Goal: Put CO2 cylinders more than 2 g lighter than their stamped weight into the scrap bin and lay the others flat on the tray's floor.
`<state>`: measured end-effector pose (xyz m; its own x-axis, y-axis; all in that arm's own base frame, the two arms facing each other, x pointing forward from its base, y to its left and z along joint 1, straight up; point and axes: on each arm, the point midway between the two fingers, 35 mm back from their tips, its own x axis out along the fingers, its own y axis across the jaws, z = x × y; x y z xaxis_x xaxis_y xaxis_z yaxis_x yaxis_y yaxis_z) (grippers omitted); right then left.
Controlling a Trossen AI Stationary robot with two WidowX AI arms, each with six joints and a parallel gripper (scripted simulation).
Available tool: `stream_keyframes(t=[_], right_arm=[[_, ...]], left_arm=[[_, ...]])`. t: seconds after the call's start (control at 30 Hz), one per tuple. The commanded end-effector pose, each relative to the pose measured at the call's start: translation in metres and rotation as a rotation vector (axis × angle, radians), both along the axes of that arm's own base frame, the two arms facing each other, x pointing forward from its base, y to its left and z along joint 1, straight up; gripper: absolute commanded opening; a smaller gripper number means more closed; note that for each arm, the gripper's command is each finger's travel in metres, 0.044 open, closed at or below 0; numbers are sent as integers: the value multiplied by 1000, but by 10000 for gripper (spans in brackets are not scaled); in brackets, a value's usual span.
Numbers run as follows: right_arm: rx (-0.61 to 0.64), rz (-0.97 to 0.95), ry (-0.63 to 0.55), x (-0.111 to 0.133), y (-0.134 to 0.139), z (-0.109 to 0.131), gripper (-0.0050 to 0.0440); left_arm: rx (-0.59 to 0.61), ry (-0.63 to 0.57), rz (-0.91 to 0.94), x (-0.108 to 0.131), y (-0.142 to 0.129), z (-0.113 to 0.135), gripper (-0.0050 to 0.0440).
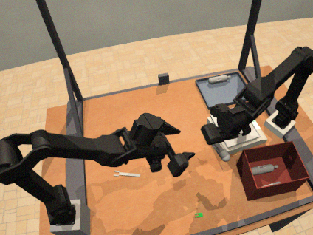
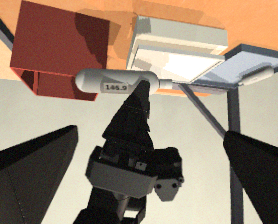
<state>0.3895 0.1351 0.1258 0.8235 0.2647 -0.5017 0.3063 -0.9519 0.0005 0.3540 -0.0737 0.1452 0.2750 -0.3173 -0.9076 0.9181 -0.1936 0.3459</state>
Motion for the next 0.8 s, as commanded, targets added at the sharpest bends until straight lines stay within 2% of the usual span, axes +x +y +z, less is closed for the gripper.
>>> stream_keyframes(t=[0.0,0.27,0.77], right_arm=[[10,2,-25,26,8,7,440],[10,2,-26,39,12,4,440],[8,1,-23,36,12,3,440]], left_arm=[[-7,-38,2,6,-1,14,-50],[-4,-34,1,3,-1,12,-50],[-4,-34,1,3,-1,12,-50]])
